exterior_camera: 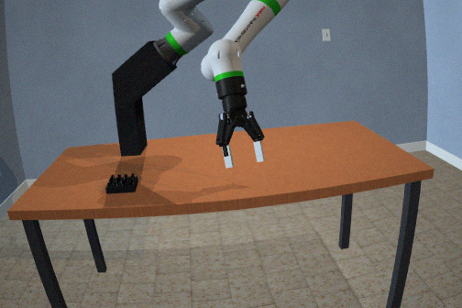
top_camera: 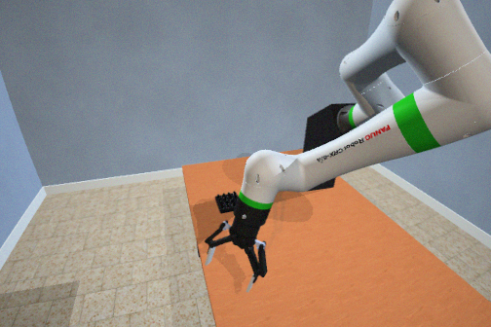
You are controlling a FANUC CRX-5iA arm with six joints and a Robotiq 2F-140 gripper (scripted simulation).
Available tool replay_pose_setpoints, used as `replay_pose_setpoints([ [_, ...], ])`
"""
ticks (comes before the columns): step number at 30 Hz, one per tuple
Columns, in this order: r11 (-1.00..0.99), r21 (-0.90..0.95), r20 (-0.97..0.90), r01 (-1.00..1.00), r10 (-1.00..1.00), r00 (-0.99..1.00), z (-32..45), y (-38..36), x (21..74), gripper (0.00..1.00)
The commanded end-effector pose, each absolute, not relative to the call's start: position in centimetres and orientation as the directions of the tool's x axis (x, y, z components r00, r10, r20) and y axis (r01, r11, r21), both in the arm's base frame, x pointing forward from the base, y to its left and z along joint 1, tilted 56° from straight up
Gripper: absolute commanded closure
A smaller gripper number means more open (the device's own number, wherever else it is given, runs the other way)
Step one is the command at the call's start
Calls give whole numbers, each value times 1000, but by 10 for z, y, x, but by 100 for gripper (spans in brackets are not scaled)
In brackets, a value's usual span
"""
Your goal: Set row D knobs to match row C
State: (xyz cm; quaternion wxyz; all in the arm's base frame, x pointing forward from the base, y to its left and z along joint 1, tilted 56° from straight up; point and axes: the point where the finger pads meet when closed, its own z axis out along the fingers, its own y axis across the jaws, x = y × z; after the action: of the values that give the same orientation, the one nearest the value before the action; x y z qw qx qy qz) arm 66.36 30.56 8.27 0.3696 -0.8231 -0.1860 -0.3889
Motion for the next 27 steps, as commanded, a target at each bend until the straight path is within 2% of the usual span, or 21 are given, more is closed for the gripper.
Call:
replay_pose_setpoints([
  [1,-667,-510,726,543,6,688,47,283,668,0],
  [15,-683,-625,565,379,-60,823,-44,223,659,0],
  [27,-662,-735,332,148,-162,929,-141,161,621,0],
])
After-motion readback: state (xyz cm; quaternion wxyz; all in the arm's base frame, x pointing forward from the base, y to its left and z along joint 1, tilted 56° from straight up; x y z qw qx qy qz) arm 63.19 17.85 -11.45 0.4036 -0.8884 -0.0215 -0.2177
